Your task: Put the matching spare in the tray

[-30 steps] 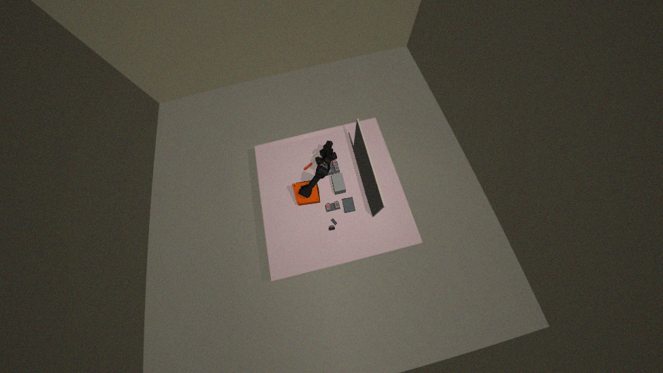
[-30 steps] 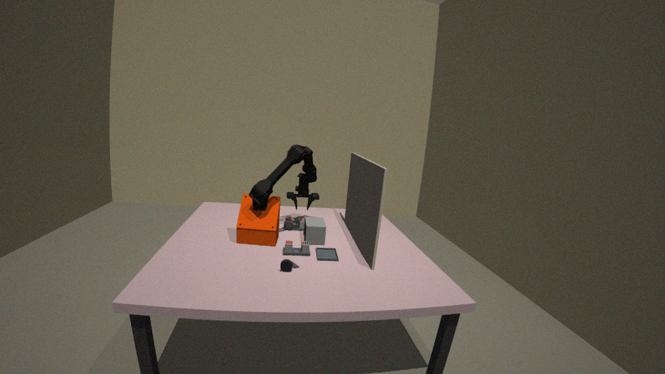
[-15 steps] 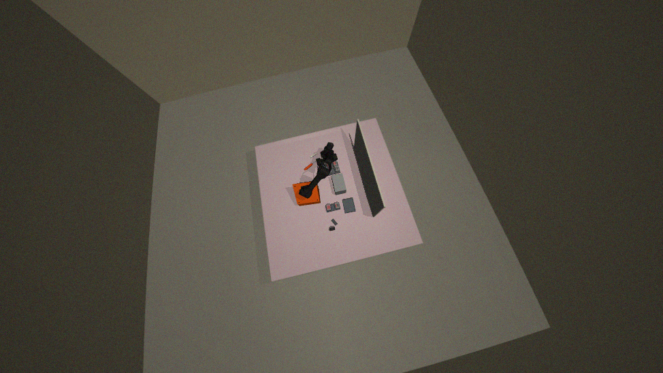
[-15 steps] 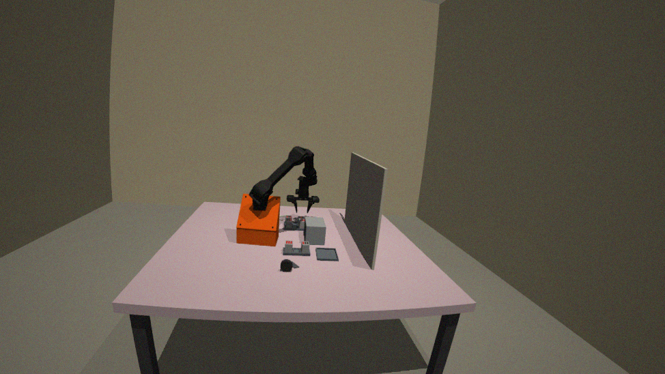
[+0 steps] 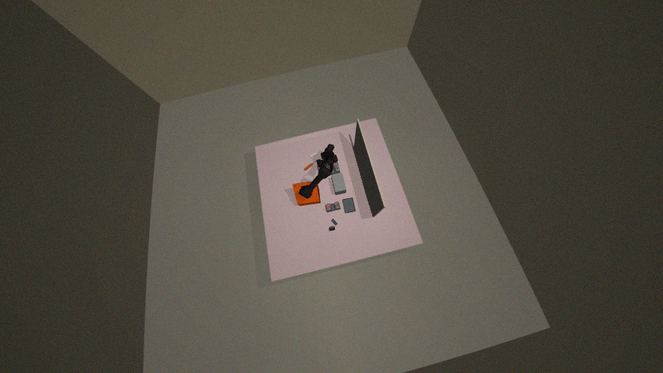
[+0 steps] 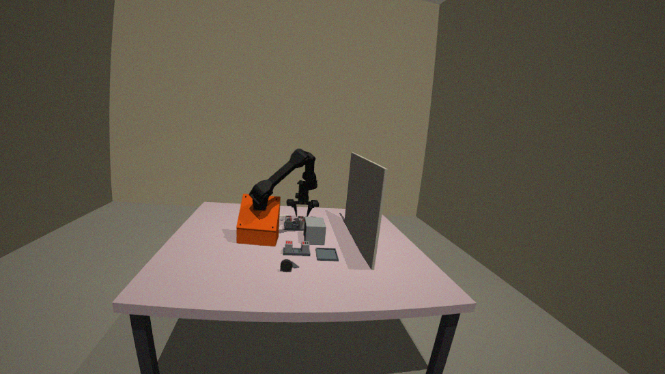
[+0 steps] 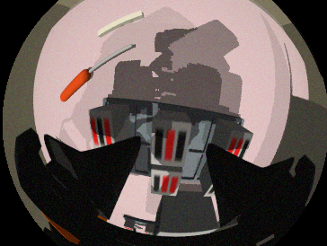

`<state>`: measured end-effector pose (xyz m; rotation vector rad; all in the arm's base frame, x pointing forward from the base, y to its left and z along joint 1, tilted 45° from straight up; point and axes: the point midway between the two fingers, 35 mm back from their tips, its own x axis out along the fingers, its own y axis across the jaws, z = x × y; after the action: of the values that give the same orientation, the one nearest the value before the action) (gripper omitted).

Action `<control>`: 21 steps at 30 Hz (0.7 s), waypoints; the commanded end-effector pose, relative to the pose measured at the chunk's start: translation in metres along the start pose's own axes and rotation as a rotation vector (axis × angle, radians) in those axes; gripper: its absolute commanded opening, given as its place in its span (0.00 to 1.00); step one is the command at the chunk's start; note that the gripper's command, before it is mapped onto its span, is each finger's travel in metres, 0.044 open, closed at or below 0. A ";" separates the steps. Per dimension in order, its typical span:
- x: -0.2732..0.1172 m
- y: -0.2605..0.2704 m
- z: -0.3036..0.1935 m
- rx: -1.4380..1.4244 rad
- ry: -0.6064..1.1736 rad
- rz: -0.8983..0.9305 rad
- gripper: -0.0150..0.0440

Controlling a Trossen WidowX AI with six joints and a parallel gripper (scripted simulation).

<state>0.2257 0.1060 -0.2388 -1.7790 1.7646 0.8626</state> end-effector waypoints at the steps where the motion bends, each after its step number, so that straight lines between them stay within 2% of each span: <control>1: 0.009 0.002 -0.002 -0.007 0.006 0.001 0.76; 21: 0.039 0.005 -0.004 -0.006 0.009 0.002 0.76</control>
<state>0.2220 0.0804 -0.2618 -1.7804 1.7681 0.8594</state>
